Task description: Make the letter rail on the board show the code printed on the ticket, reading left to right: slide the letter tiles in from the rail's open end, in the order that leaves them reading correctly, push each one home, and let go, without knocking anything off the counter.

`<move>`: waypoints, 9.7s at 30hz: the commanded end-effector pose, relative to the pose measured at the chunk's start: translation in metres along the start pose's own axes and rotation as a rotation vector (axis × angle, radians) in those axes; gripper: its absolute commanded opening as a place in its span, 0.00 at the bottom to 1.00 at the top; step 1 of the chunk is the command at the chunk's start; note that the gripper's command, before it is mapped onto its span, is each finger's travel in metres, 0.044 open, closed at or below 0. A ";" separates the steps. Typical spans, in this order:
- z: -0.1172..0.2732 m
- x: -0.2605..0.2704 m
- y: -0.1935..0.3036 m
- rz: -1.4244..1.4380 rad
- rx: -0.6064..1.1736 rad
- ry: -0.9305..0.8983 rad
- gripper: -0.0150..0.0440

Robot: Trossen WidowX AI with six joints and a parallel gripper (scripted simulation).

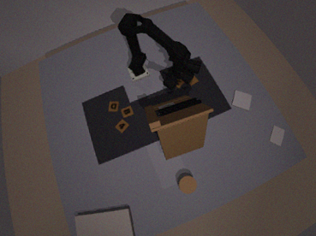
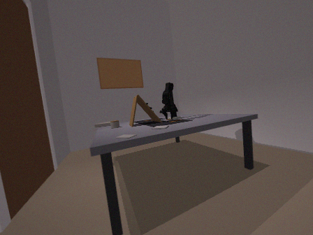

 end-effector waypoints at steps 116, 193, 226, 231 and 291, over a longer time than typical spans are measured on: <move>0.137 -0.010 -0.192 -0.520 -0.895 0.351 0.25; 0.137 -0.010 -0.192 -0.520 -0.895 0.351 0.25; 0.137 -0.010 -0.192 -0.520 -0.895 0.351 0.25; 0.137 -0.010 -0.192 -0.520 -0.895 0.351 0.25; 0.137 -0.010 -0.192 -0.520 -0.895 0.351 0.25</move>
Point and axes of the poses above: the point midway between the two fingers, 35 mm back from their tips, its own z axis back along the fingers, its own x axis across the jaws, y = z × x, the point moved 2 cm from there along z, back along the fingers, and after that the axes turned 6 degrees about z, right-handed, at the moved point
